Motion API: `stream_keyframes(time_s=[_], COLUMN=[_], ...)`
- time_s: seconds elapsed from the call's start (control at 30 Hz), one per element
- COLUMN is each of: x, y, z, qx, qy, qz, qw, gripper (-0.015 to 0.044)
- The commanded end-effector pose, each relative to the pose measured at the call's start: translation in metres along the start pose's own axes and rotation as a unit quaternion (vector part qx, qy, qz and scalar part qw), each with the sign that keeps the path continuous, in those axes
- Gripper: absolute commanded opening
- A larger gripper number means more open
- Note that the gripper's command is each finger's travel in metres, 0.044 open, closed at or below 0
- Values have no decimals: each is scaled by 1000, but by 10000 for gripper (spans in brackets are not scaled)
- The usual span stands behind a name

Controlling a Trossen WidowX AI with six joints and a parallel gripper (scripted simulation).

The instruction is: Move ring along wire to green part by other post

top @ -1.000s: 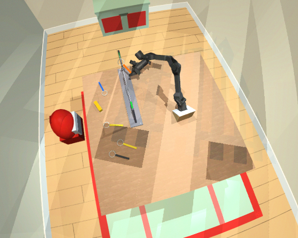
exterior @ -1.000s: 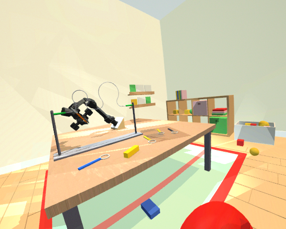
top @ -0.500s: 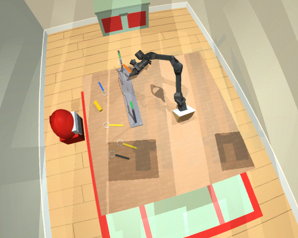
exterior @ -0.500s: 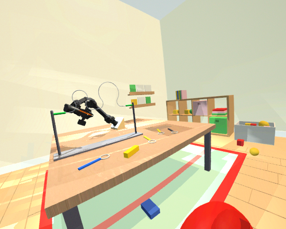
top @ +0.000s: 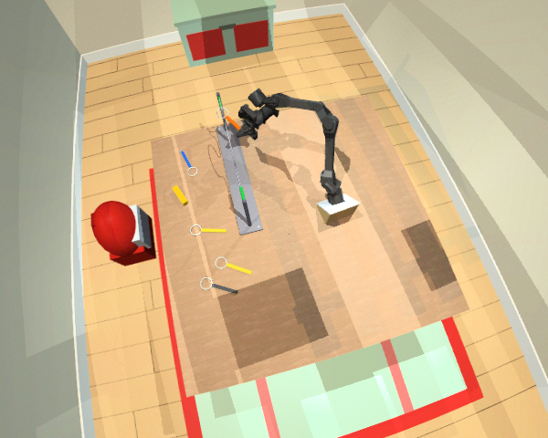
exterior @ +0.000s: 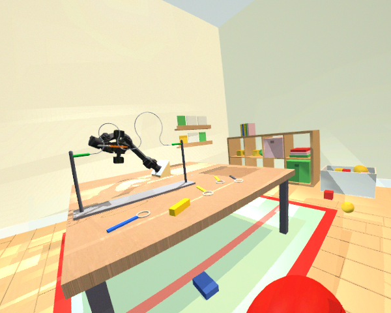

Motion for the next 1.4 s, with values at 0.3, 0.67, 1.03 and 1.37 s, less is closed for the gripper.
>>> stream_keyframes(time_s=[0.3, 0.67, 1.03, 1.37], x=[-5, -3, 1, 3], y=[30, 54, 71, 75], z=[3, 8, 13, 14], qx=[59, 100, 119, 101], qy=[16, 28, 35, 30], qz=[-105, -185, -223, -194], qw=[993, 977, 967, 975], gripper=[-150, -150, -150, -150])
Point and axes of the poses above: the point midway between the two fingers, 35 mm back from their tips, its own z axis back along the fingers, its own y axis across the jaws, x = y × z, the point moved 8 cm from there along z, back along the fingers, and after that the axes turned 15 degrees about -z, right-handed, at the moved point
